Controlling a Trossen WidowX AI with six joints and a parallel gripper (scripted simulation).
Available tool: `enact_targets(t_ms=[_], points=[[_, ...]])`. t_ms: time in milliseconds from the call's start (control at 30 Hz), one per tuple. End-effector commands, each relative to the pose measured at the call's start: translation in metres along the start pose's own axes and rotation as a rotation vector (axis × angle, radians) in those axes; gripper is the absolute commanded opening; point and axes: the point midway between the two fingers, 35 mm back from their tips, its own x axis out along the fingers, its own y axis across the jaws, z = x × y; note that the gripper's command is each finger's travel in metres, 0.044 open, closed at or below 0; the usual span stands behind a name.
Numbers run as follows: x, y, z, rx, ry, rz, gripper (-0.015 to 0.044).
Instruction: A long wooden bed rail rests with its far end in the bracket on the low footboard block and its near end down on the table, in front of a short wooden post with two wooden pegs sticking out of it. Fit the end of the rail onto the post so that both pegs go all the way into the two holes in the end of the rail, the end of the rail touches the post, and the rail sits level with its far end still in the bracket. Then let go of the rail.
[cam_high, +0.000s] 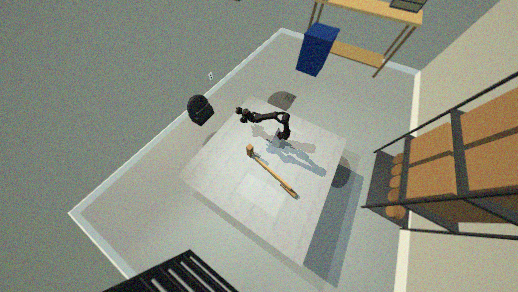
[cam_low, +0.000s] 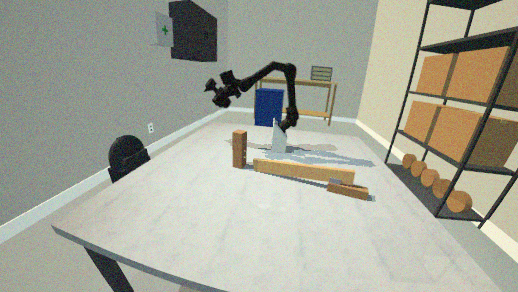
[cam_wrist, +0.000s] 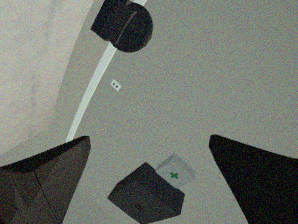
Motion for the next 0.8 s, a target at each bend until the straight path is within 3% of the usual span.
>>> enact_targets(t_ms=[0,367,767], points=[[-0.033,-0.028,0.037,-0.049,-0.157,-0.062,0.0440],[-0.143,-0.051,0.137,-0.217,-0.580,-0.112,0.0440],[-0.285,-0.015,0.216,-0.404,-1.001,-0.024,0.0440]])
